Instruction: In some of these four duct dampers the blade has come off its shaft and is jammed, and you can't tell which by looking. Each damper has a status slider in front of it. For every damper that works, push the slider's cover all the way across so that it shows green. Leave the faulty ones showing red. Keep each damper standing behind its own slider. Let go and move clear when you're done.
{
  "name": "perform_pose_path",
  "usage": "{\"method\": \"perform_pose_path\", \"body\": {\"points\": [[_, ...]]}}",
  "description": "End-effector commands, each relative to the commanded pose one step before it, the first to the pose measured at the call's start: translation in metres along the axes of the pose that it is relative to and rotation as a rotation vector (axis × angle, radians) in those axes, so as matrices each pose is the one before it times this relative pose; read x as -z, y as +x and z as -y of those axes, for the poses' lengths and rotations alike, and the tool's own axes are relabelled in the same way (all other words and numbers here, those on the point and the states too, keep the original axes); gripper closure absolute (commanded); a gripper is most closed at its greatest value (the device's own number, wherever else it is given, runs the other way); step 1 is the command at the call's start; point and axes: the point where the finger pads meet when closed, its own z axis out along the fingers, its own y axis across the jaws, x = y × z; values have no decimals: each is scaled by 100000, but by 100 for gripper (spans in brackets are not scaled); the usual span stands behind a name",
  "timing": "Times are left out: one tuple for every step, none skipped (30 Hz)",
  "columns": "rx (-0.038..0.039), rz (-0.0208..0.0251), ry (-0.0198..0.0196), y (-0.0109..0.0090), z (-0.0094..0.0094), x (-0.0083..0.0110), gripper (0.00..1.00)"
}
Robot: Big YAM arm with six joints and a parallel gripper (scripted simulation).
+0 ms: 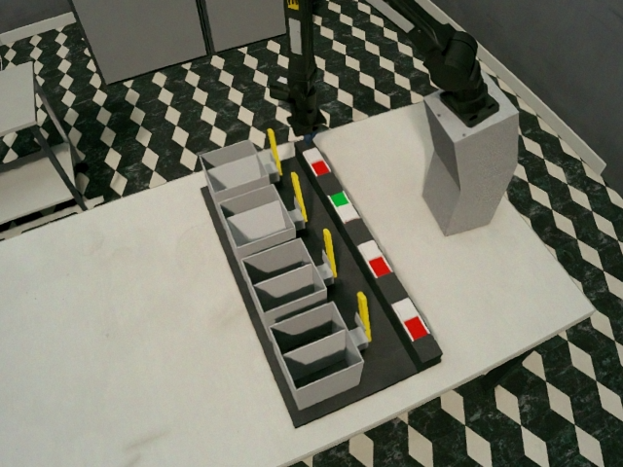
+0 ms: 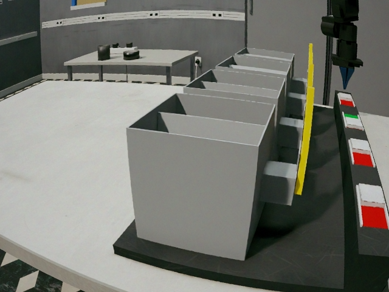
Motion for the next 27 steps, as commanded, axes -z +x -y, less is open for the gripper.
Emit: {"method": "perform_pose_path", "body": {"points": [[63, 477, -258, -78, -261, -806, 100], [0, 0, 0, 0, 0, 0, 100], [0, 0, 0, 0, 0, 0, 100], [0, 0, 0, 0, 0, 0, 100], [0, 0, 0, 0, 0, 0, 100], [0, 0, 0, 0, 0, 0, 100], [0, 0, 0, 0, 0, 0, 100], [0, 0, 0, 0, 0, 0, 100], [0, 0, 0, 0, 0, 0, 100], [0, 0, 0, 0, 0, 0, 100], [0, 0, 0, 0, 0, 0, 100], [0, 0, 0, 0, 0, 0, 100], [0, 0, 0, 0, 0, 0, 100], [0, 0, 0, 0, 1, 0, 100], [0, 3, -2, 3, 5, 0, 100], [1, 6, -4, 7, 11, 0, 100], [-9, -23, 24, 20, 26, 0, 100], [-43, -130, 126, 52, 59, -1, 100], [-25, -69, 69, 41, 51, -1, 100], [-10, -19, 22, 32, 43, -1, 100], [-12, -27, 30, 34, 46, -1, 100], [-19, -48, 50, 39, 50, -1, 100], [-28, -80, 80, 44, 53, -1, 100], [-32, -95, 93, 43, 50, -1, 100], [0, 0, 0, 0, 0, 0, 100], [0, 0, 0, 0, 0, 0, 100], [-16, -45, 45, 26, 31, 0, 100]]}}
